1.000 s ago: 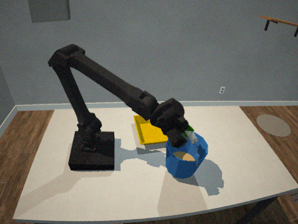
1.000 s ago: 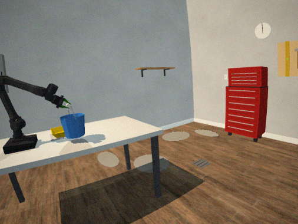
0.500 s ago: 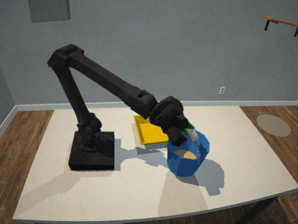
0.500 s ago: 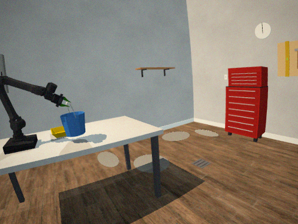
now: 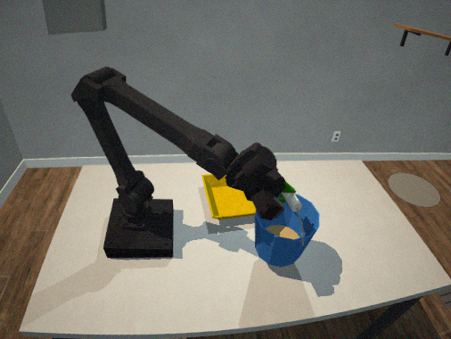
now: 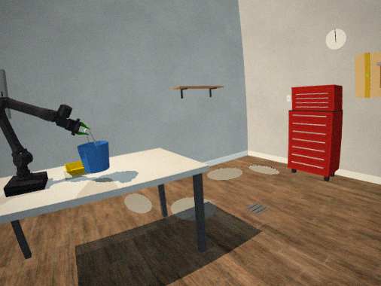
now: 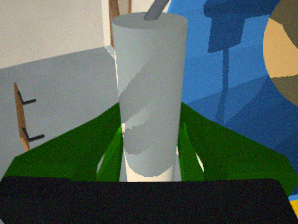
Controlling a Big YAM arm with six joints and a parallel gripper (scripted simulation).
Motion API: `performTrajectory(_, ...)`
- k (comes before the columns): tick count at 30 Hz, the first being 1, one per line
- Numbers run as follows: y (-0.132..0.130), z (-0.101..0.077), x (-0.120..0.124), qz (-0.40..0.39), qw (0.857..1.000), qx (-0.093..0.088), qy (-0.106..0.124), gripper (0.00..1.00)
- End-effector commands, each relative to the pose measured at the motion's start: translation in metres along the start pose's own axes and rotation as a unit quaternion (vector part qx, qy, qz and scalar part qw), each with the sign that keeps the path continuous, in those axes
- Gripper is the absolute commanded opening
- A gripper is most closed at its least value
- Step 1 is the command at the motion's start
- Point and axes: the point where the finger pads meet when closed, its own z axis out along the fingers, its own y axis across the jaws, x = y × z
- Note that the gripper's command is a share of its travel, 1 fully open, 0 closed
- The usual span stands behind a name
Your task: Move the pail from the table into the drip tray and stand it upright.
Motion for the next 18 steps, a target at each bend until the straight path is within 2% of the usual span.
performTrajectory(1,0.0777,-0.0351,-0.011,-0.057,0.994,-0.093,-0.032,0.2)
performTrajectory(18,0.0787,-0.0351,-0.0114,-0.058,0.993,-0.096,-0.032,0.2)
